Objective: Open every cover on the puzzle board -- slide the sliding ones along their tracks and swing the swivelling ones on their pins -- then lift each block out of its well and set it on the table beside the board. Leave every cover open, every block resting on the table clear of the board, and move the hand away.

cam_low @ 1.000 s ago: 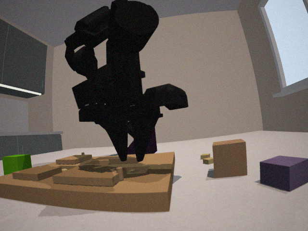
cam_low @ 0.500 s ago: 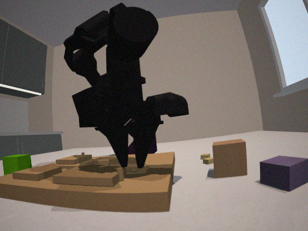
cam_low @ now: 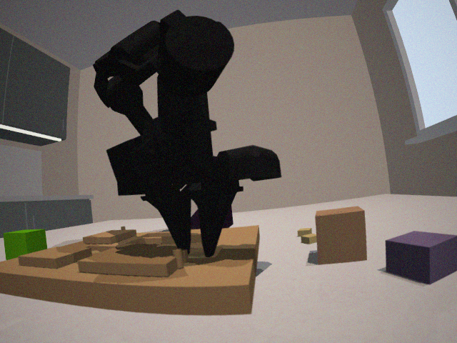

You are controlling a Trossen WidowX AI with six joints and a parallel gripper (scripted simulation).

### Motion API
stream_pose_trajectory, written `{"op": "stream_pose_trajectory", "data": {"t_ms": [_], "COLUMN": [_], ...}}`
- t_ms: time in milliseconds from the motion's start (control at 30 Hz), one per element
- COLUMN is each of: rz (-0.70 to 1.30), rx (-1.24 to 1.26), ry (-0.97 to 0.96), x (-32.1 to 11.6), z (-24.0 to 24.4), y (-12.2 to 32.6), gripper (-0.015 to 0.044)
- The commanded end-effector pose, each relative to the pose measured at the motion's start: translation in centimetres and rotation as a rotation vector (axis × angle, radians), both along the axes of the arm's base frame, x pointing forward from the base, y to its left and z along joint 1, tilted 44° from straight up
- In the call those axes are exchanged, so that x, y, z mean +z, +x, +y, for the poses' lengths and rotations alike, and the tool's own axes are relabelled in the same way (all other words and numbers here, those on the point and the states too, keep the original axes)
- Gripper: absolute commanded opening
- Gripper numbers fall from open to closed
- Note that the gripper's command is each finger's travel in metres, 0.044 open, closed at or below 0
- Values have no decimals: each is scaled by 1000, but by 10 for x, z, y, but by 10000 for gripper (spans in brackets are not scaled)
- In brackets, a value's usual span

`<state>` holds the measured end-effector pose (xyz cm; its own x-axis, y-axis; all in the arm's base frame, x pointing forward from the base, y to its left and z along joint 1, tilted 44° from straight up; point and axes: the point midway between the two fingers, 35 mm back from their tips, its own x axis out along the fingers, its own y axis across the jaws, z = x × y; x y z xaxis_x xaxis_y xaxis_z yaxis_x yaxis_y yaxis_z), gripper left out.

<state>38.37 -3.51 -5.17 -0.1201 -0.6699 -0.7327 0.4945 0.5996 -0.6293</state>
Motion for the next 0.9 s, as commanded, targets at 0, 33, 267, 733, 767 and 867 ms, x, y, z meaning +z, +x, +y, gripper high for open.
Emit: {"op": "stream_pose_trajectory", "data": {"t_ms": [0, 33, 267, 733, 767, 867], "rz": [9, 9, 2, 3, 3, 3], "rx": [2, 2, -1, -1, -1, 0], "ry": [-4, -4, 0, 0, 0, 0], "x": [-3, -3, -2, 2, 3, 6], "z": [-3, -3, -2, 2, 3, 6], "y": [-3, -3, -1, 0, 0, 1], "gripper": [144, 144, 110, 80, 80, 80]}}
